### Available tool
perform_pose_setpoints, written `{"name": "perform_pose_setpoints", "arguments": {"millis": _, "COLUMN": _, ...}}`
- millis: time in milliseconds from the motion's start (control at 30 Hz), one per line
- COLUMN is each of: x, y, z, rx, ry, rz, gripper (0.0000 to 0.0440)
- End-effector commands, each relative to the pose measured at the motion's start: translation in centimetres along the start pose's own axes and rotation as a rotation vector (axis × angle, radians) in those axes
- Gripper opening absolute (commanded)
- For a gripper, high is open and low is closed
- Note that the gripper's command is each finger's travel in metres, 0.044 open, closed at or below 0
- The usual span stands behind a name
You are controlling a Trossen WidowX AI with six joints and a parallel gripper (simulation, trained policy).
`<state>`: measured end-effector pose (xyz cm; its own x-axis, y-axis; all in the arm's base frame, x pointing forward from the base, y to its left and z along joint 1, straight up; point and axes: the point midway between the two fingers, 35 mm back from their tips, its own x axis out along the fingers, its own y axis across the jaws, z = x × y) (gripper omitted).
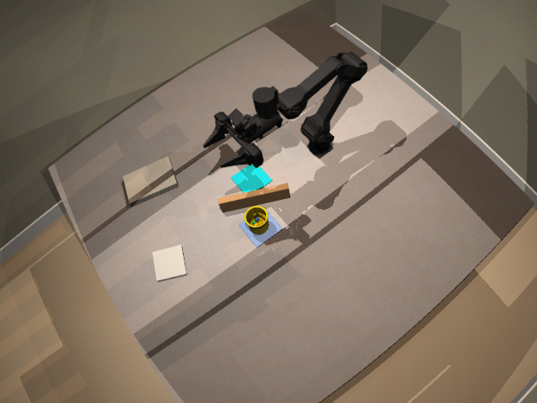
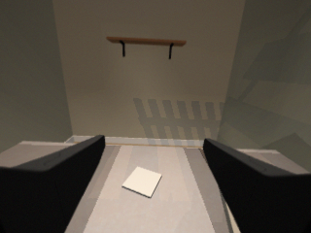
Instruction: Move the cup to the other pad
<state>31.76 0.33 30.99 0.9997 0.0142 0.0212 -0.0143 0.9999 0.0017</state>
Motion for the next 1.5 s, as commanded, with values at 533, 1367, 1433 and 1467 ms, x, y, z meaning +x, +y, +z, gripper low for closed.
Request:
{"name": "perform_pose_setpoints", "arguments": {"millis": 533, "x": 0.7, "y": 0.9, "z": 0.8, "rx": 0.056, "ry": 0.088, "rz": 0.02, "gripper": 0.005}}
{"name": "perform_pose_setpoints", "arguments": {"millis": 1367, "x": 2.7, "y": 3.8, "z": 1.1, "rx": 0.303, "ry": 0.337, "rz": 0.049, "gripper": 0.0127}}
{"name": "perform_pose_setpoints", "arguments": {"millis": 1433, "x": 2.8, "y": 4.1, "z": 1.1, "rx": 0.325, "ry": 0.36, "rz": 0.048, "gripper": 0.0128}}
{"name": "perform_pose_setpoints", "arguments": {"millis": 1467, "x": 2.9, "y": 4.2, "z": 1.1, "rx": 0.336, "ry": 0.372, "rz": 0.046, "gripper": 0.0129}}
